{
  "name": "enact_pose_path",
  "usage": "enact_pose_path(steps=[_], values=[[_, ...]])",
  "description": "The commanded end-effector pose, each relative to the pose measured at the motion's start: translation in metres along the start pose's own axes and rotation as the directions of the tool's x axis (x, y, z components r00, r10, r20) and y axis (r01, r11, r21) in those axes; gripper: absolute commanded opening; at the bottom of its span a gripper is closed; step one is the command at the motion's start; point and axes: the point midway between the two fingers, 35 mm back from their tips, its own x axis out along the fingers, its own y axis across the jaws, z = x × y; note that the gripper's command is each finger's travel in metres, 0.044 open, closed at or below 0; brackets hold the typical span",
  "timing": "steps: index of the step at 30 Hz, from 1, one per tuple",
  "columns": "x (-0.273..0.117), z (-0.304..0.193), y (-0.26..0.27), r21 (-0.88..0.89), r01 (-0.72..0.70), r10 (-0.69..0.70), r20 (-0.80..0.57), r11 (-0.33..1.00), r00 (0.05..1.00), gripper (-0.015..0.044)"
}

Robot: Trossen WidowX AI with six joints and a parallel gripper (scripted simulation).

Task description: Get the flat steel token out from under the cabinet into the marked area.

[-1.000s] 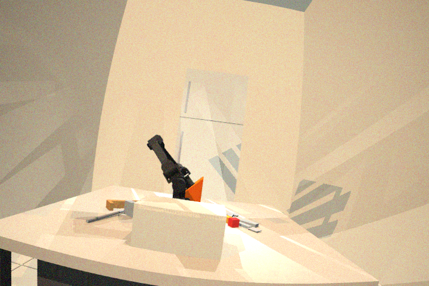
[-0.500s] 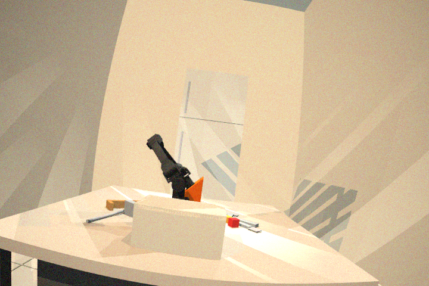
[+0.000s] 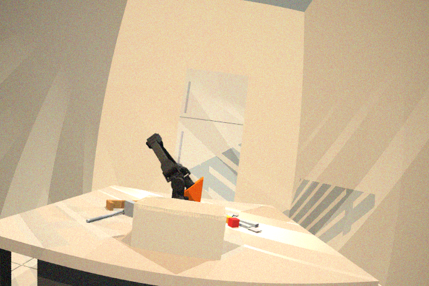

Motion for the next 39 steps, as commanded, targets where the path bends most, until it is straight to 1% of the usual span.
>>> enact_pose_path(steps=[1, 39], values=[[0.001, -0.006, 0.0, -0.006, 0.0, 0.0, -0.004, 1.0, 1.0, 0.0], [0.001, -0.047, -0.002, -0.008, 0.0, 0.0, -0.006, 1.0, 1.0, 0.0]])
